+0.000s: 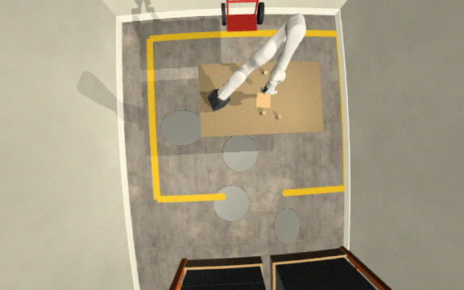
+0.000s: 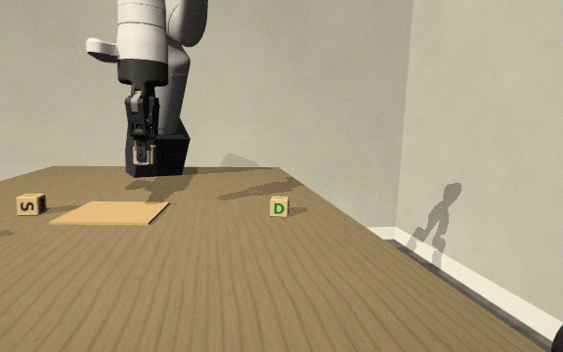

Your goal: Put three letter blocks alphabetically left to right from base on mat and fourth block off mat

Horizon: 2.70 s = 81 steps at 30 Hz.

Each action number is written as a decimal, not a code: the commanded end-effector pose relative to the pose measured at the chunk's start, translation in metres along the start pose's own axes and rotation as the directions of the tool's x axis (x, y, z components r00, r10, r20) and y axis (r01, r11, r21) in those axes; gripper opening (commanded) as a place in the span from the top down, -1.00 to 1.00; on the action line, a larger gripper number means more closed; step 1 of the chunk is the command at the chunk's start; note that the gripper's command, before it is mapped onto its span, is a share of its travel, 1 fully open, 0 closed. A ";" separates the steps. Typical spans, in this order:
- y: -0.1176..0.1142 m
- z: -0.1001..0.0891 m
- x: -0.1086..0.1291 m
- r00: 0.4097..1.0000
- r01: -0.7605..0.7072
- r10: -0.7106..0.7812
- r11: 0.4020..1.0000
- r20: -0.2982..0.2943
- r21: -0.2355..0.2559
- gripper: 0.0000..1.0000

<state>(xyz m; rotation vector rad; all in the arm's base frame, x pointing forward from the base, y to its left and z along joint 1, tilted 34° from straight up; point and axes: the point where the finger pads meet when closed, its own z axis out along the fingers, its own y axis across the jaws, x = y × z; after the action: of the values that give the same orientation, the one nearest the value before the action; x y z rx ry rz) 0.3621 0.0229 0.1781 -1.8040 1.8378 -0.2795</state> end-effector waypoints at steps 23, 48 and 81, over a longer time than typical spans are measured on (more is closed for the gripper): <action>0.002 0.018 -0.001 1.000 -0.002 0.002 1.000 0.004 -0.007 0.47; 0.003 0.033 -0.001 1.000 -0.002 0.002 1.000 0.005 -0.007 0.47; 0.003 0.067 -0.001 1.000 -0.002 0.002 1.000 0.004 -0.007 0.47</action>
<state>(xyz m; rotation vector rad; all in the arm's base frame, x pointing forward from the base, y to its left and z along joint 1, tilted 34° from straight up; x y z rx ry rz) 0.3943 0.0355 0.1236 -1.7983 1.8439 -0.2769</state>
